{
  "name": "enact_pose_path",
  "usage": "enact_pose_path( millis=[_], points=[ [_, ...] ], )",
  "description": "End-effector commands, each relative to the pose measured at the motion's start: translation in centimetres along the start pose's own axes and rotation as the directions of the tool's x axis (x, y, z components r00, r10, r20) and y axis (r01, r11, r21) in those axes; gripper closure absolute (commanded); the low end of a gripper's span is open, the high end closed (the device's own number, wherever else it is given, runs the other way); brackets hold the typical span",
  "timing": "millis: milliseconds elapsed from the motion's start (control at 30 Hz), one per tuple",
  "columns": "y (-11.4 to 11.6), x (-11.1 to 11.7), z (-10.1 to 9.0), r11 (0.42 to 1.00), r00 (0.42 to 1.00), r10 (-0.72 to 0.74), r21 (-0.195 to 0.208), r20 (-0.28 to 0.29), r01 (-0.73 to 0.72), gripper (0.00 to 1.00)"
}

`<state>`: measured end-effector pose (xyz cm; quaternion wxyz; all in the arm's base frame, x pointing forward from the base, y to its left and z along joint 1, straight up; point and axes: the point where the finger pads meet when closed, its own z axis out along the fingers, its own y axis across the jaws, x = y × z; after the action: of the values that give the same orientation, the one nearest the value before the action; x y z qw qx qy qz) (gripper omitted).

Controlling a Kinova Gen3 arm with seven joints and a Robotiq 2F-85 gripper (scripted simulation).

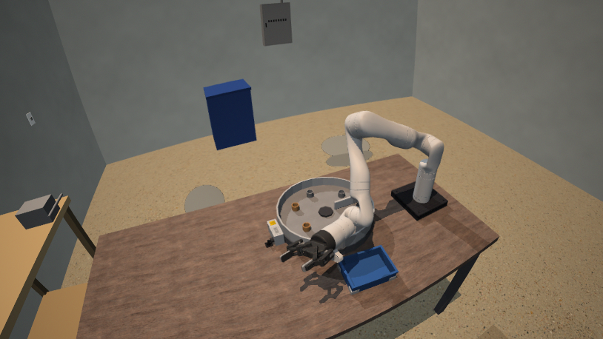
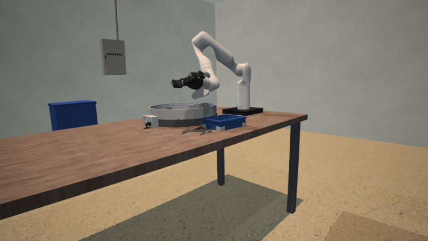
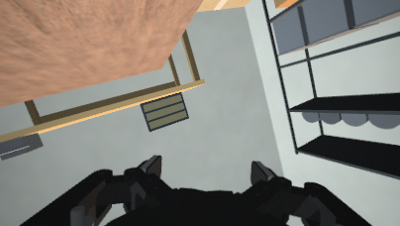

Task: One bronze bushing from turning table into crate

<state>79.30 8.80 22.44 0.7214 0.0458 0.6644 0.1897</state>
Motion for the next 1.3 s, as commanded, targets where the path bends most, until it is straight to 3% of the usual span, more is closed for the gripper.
enact_pose_path(
  millis=[0,533,700,1100,1267],
  points=[
    [0.1,-0.2,0.0,1.0,1.0,0.0,-0.001,0.003,0.0,0.0],
    [0.1,-0.2,0.0,1.0,1.0,0.0,-0.001,0.003,0.0,0.0],
    [0.0,-2.9,-4.4,1.0,1.0,0.0,-0.001,0.003,0.0,0.0],
    [0.0,-2.9,-4.4,1.0,1.0,0.0,-0.001,0.003,0.0,0.0],
    [-0.1,-5.5,-8.9,1.0,1.0,0.0,-0.001,0.002,0.0,0.0]
  ],
)
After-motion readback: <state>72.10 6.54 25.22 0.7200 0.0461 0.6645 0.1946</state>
